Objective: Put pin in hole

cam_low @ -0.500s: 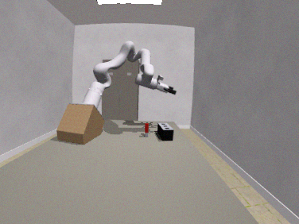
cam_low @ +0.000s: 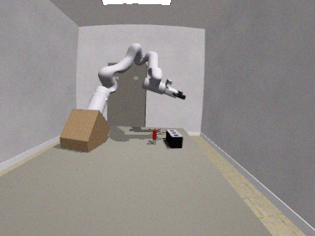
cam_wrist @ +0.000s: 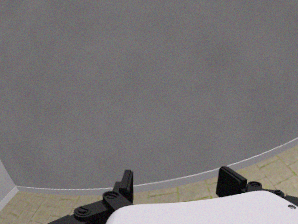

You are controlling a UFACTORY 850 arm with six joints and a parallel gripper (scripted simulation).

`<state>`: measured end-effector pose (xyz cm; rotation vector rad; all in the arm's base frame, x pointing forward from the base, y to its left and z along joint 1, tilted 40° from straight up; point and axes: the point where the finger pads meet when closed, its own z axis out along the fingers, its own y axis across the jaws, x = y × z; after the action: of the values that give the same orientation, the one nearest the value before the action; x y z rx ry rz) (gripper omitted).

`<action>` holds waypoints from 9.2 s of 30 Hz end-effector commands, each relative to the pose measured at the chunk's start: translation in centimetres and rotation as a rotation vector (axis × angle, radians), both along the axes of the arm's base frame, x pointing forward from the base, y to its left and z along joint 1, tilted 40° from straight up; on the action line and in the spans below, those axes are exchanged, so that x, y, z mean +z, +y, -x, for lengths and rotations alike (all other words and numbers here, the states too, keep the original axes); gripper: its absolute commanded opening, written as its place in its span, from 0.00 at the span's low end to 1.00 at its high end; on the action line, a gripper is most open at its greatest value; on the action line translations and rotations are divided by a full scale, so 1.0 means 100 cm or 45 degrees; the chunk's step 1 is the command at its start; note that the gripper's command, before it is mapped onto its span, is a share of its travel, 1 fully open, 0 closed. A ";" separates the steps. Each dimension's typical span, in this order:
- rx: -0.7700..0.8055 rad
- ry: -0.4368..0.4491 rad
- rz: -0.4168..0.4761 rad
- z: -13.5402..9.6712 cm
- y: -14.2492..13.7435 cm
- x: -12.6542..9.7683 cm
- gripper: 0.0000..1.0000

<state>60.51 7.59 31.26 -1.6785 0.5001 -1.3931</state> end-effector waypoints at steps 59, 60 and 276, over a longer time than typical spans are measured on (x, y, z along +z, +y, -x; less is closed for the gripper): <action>1.014 0.680 -0.135 0.061 0.137 -0.017 1.00; 1.014 0.680 -0.135 0.061 0.137 -0.017 1.00; 0.092 2.141 -0.352 0.150 -0.153 -0.128 1.00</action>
<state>45.39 -7.64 18.36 -2.4849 1.1360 0.3912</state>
